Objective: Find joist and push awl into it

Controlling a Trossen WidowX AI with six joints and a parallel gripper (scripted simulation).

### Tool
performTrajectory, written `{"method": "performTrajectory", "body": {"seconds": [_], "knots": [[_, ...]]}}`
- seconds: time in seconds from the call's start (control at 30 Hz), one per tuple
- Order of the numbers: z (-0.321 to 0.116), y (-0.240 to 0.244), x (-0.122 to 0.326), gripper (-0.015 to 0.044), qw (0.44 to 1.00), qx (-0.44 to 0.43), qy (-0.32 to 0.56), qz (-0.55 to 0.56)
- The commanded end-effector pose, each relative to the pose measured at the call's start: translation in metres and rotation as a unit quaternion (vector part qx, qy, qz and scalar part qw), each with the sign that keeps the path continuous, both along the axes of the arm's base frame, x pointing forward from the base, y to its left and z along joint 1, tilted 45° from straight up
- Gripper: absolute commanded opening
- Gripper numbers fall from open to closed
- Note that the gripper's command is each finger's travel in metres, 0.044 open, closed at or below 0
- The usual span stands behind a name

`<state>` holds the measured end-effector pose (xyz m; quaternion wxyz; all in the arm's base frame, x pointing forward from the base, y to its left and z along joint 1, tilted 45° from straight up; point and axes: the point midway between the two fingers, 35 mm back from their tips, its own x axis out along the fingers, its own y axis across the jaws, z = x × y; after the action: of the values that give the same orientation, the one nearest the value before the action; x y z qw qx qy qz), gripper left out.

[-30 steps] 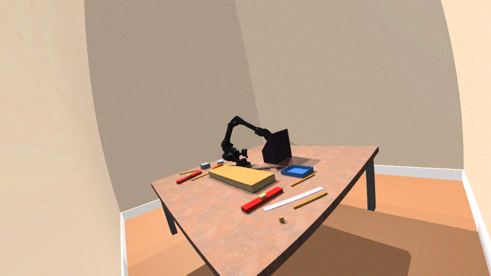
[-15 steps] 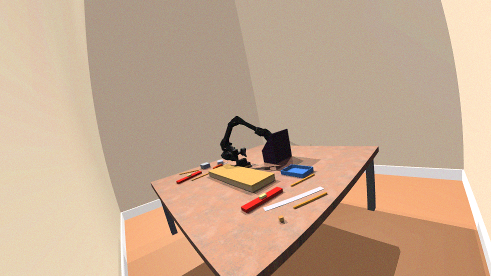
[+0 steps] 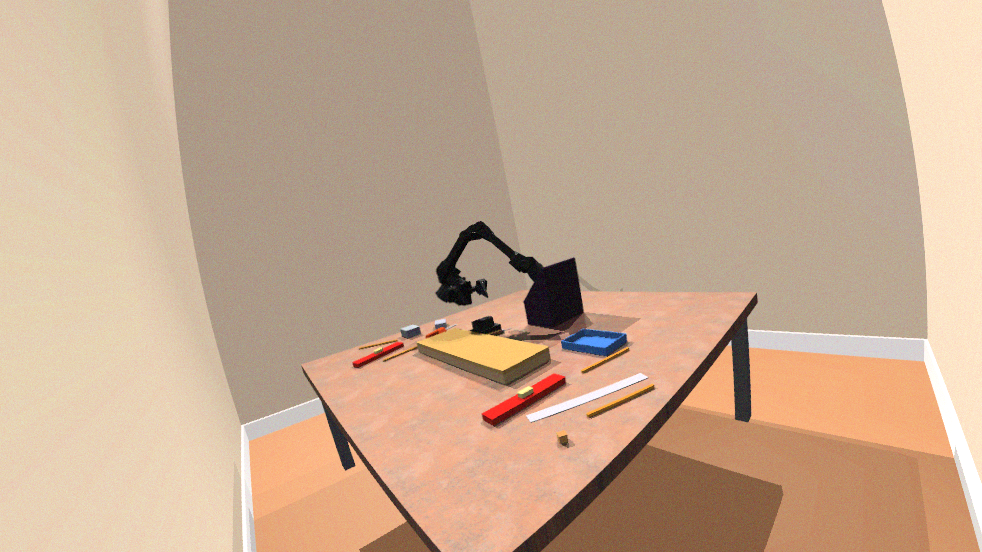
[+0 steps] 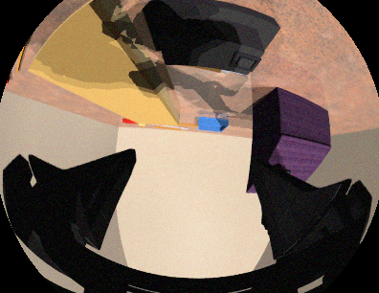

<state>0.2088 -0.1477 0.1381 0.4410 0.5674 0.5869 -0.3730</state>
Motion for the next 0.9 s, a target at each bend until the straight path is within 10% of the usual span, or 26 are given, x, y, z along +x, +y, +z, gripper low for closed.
{"method": "performTrajectory", "body": {"seconds": [0.0,0.23,0.7,0.87], "knots": [[-0.004,-0.003,0.0,0.044,1.0,-0.001,0.002,0.003],[-0.03,-0.011,0.002,0.044,0.956,-0.167,-0.06,0.234],[-0.049,-0.02,0.0,0.044,0.563,-0.49,0.017,0.666],[-0.048,-0.02,-0.002,0.044,0.542,-0.499,0.028,0.676]]}}
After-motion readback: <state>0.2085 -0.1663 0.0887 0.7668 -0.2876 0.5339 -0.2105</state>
